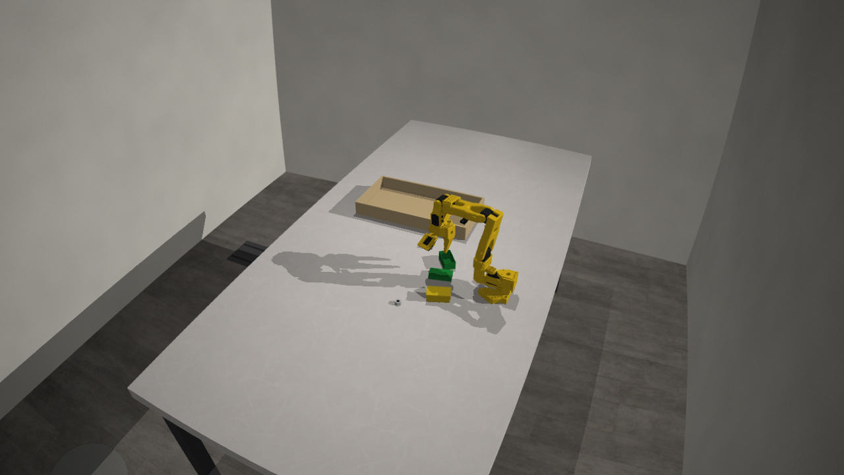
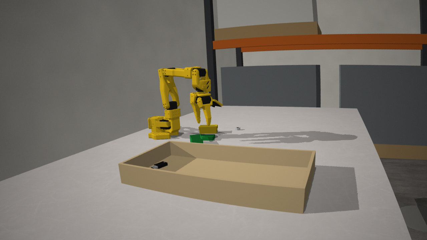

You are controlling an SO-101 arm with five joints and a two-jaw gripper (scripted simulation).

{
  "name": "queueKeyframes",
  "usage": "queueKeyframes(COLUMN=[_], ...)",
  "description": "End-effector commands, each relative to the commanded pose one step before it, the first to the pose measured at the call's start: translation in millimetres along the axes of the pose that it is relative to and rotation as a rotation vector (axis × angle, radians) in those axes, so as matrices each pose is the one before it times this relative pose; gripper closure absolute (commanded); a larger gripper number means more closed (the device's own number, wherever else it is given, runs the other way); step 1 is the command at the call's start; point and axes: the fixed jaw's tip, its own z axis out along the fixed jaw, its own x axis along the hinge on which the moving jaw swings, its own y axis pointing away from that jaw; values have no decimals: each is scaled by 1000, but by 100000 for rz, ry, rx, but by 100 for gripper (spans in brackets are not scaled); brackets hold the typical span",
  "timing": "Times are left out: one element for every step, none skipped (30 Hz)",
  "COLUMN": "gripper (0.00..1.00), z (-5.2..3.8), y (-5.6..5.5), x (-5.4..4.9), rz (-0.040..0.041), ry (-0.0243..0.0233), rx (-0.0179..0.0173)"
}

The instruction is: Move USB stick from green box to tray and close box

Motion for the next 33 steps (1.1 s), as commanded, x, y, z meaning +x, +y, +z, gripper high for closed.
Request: queueKeyframes(gripper=[71, 71, 71, 71, 71, 71, 71, 71, 71, 71, 71, 71, 71, 71, 71, 71, 71, 71, 71, 71, 71, 71, 71, 71, 71, 71, 71, 71, 71, 71, 71, 71, 71], z=[-5436, 1, 2, 3, 4, 4, 5, 0, 6, 7, 2, 8, 3, 0, 0, 8, 4, 11, 5, 6, 6, 7, 13, 8, 8, 8, 8, 9, 9, 9, 0, 0, 11], y=[-2610, 211, 195, 177, 157, 137, 119, 95, 82, 64, 37, 24, 6, 0, 0, -13, -29, -51, -63, -79, -95, -106, -123, -138, -144, -161, -168, -179, -191, -192, 0, 0, -205], x=[-1972, -70, -81, -90, -91, -103, -108, -109, -114, -116, -116, -118, -123, 0, 0, -116, -117, -111, -113, -107, -99, -98, -95, -84, -84, -77, -67, -62, -48, -50, 0, 0, -39], rz=[-17117, -4481, -4471, -4462, -4446, -4434, -4415, -4393, -4374, -4349, -4321, -4296, -4264, 0, 0, -4233, -4195, -4163, -4123, -4082, -4038, -3997, -3950, -3903, -3852, -3802, -3749, -3695, -3639, -3579, 0, 0, -3520], ry=[-634, -2, 1, 1, -3, 1, 0, -3, 0, 0, -2, 2, -2, 0, 0, -1, 1, -1, -3, -2, 1, -2, 0, 2, 0, -2, 0, -2, 0, -2, 0, 0, 0], rx=[5348, 1, -1, 1, 0, 1, 0, -1, 0, -2, 1, 1, 1, 0, 0, -2, 1, 2, 0, -3, 1, -1, 0, 0, 1, -1, 2, 0, 0, 0, 0, 0, 1])
